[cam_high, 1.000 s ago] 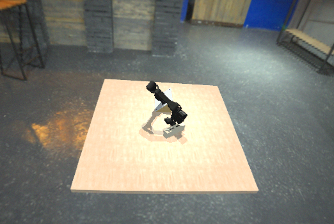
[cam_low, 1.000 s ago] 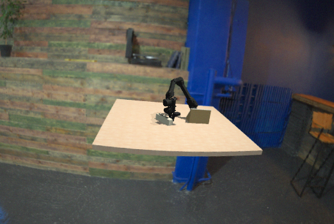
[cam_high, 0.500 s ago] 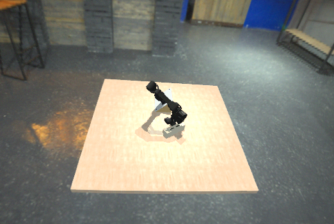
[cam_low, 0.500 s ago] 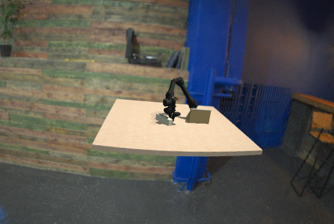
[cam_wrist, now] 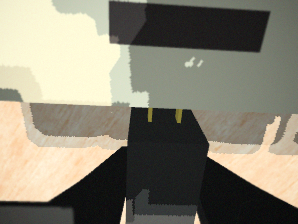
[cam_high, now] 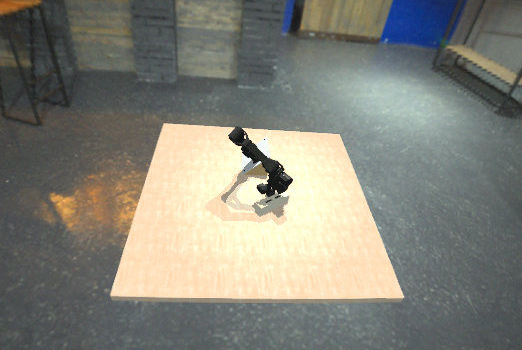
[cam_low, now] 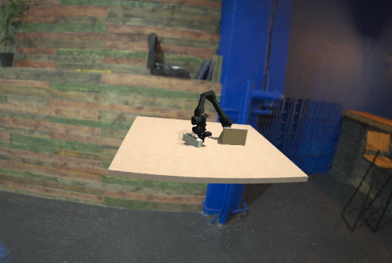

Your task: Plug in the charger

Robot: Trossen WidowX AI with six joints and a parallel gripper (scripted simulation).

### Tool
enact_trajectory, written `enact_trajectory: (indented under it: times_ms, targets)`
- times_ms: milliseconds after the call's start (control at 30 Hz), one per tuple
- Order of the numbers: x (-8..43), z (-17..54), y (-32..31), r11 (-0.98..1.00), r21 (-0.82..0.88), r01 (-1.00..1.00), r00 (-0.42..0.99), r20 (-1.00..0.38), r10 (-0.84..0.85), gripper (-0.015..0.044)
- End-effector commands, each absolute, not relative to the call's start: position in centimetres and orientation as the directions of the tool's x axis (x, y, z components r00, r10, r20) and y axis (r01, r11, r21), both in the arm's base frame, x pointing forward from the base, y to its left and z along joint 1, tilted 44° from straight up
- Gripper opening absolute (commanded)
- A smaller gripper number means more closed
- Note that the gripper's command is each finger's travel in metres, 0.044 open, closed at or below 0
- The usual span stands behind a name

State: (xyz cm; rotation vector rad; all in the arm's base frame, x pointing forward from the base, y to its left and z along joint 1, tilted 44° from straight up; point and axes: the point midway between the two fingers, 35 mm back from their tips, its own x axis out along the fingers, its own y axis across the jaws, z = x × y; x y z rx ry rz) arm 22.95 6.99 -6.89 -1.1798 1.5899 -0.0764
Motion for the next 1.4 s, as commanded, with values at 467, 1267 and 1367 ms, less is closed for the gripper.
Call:
enact_trajectory:
  times_ms: [467, 1267, 1367]
  targets:
    - [23.20, -6.99, 7.21, 0.504, -0.587, -0.634, 0.095, -0.706, -0.702, 0.0000]
    - [23.77, -7.22, 7.61, 0.504, -0.587, -0.634, 0.096, -0.706, -0.702, 0.0000]
    - [23.82, -7.24, 7.65, 0.504, -0.587, -0.634, 0.096, -0.706, -0.702, 0.0000]
